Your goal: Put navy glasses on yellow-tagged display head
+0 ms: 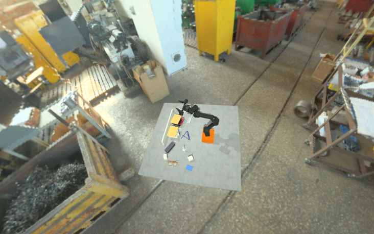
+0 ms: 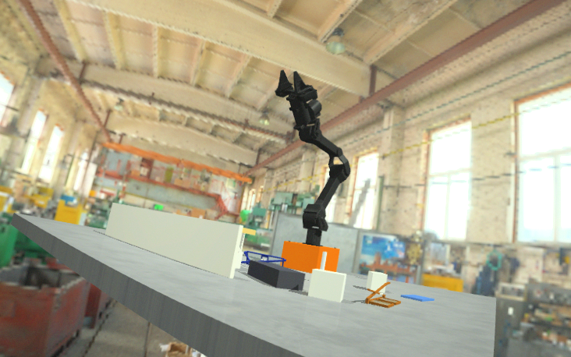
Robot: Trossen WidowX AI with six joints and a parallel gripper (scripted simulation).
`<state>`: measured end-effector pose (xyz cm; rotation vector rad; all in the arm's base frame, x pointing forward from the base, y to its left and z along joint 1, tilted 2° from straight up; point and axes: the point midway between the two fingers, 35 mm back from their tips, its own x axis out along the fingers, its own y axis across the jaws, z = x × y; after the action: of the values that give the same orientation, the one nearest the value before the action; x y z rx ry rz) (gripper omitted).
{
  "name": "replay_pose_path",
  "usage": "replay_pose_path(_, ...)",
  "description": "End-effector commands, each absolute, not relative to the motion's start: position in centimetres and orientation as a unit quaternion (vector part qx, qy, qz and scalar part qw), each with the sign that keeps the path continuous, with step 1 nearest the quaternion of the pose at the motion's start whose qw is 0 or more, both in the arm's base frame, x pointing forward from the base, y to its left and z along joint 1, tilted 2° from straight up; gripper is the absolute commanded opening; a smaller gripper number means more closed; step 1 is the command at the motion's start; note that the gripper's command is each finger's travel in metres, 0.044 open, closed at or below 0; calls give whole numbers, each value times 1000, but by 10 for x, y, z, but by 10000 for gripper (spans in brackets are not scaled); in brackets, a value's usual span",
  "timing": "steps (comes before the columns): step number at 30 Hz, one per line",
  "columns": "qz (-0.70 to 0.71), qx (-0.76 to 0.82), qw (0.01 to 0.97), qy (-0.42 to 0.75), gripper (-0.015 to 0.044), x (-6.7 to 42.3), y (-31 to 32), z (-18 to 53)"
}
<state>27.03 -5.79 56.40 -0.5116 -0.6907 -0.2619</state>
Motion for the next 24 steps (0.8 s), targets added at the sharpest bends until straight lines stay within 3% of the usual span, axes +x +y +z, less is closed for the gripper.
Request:
replay_pose_path(1,-127,-247,901,-334,426,270,-58,564)
replay_pose_path(8,-127,-247,901,-334,440,270,-58,564)
replay_pose_path(17,-73,-86,976,-186,204,343,-73,482)
replay_pose_path(24,-60,101,993,-6,200,395,-76,374)
